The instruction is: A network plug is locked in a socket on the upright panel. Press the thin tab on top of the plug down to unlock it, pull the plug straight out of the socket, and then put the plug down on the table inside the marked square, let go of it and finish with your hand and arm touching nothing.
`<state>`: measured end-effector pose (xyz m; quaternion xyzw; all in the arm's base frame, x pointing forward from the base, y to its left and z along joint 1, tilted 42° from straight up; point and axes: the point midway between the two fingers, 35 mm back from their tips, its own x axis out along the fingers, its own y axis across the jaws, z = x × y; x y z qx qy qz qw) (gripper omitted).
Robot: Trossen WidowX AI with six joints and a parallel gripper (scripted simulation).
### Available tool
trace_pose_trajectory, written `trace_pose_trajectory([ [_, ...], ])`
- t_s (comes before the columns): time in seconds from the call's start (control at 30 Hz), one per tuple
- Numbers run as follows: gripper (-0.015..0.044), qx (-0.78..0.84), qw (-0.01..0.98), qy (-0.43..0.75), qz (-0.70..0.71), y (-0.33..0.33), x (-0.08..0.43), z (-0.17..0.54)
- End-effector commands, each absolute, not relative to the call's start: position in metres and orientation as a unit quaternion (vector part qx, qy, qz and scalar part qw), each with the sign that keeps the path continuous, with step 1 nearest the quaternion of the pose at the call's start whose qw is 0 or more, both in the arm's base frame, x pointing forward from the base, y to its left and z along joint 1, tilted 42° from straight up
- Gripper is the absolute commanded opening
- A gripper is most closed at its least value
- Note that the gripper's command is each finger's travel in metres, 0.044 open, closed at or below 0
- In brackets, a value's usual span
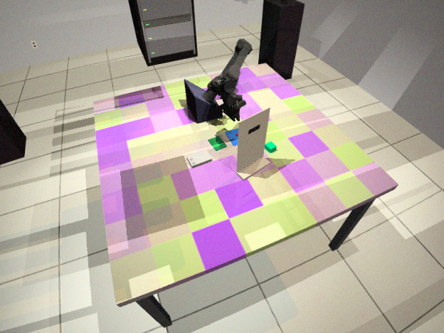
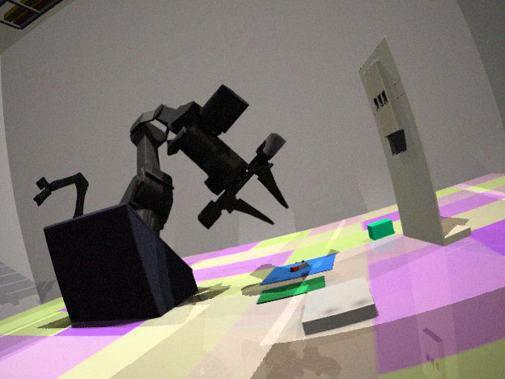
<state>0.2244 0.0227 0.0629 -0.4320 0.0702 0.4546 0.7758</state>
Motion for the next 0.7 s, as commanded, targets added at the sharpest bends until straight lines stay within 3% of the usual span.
trace_pose_trajectory([
  [0.0,0.0156,-0.435,0.775,0.065,0.453,0.020,0.225,0.069],
  [0.67,0.0156,-0.430,0.780,0.066,0.451,0.012,0.220,0.081],
])
